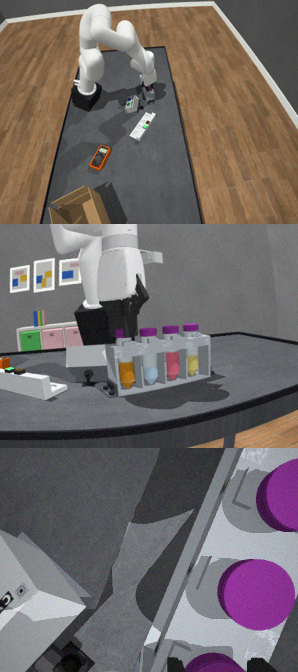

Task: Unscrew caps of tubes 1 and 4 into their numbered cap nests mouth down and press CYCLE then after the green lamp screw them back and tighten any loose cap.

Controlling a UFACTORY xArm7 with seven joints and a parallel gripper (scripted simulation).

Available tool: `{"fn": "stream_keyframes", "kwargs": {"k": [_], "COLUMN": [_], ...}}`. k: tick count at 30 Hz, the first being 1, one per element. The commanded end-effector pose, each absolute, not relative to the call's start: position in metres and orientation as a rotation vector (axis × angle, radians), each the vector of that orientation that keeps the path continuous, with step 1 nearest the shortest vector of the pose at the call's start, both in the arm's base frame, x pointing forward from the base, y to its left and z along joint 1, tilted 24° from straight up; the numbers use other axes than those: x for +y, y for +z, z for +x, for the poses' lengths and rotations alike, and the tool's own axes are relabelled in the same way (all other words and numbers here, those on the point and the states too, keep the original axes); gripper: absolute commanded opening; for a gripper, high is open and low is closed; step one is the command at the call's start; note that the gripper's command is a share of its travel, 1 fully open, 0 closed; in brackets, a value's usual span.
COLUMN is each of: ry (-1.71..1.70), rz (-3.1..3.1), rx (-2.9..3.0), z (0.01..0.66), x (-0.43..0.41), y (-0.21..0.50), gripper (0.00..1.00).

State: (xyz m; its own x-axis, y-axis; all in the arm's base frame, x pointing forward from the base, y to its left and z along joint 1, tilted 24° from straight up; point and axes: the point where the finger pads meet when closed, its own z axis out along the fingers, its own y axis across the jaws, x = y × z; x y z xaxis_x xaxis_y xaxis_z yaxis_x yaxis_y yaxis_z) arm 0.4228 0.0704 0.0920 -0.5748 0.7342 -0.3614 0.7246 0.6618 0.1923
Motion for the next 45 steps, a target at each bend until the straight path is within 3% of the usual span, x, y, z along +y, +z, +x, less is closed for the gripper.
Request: {"fn": "stream_keyframes", "kwargs": {"k": [1,39,40,45], "ry": [0.036,0.258,0.258,0.258], "rz": [1.141,2.022,2.022,2.022], "rx": [2.471,1.867,1.867,1.867], "z": [0.4239,0.4244,0.4244,0.4244], "x": [0.0715,0.0713,0.0713,0.0713], "y": [0.0935,0.0925,0.0925,0.0925], "gripper": [0.00,0.00,0.46,0.46]}}
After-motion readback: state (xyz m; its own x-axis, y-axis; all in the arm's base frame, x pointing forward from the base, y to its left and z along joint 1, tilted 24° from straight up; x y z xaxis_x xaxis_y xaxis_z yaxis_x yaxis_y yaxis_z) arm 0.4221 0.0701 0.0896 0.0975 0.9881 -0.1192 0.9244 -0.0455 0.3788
